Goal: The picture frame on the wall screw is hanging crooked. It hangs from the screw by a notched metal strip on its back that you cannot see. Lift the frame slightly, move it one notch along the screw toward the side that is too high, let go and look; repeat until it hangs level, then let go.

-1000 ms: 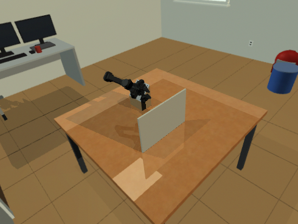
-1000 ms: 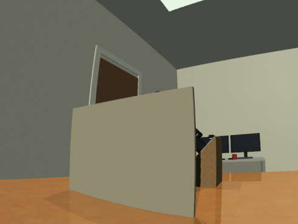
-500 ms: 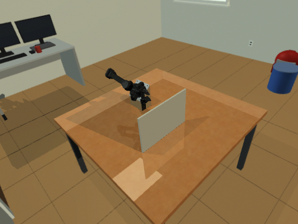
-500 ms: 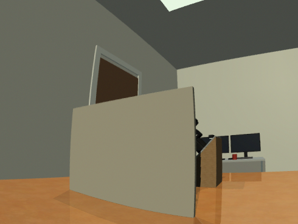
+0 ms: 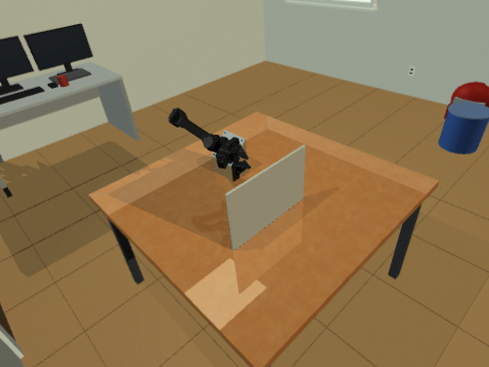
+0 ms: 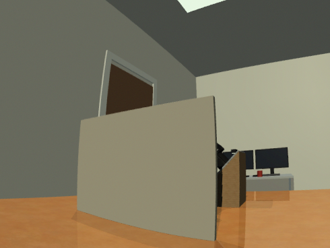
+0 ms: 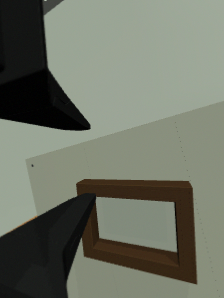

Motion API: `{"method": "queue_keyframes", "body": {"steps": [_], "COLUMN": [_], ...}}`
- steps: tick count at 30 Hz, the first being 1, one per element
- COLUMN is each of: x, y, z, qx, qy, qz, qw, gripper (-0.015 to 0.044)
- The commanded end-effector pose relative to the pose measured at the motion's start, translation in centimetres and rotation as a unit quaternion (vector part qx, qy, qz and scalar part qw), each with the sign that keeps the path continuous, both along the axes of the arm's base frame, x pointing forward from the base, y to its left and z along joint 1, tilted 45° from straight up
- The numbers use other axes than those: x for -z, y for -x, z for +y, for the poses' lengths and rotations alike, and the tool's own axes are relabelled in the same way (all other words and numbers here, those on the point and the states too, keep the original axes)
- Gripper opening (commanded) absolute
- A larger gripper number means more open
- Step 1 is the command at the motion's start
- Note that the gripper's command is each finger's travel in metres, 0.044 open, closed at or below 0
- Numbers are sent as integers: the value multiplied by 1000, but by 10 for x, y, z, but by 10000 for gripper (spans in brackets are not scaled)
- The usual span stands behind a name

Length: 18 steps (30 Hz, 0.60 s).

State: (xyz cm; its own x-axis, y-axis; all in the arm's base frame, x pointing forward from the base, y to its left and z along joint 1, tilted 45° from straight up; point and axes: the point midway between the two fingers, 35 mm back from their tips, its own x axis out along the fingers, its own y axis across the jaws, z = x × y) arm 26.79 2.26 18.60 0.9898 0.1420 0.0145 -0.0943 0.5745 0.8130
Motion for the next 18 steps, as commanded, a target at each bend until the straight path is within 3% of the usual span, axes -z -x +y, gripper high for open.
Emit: {"method": "queue_keyframes", "body": {"steps": [1,18], "x": [2,41], "y": [-16,-63], "z": [-5,-27], "qx": [0,0], "qy": [-2,-1], "qz": [-1,-2], "qw": [1000,1000], "gripper": [260,260]}}
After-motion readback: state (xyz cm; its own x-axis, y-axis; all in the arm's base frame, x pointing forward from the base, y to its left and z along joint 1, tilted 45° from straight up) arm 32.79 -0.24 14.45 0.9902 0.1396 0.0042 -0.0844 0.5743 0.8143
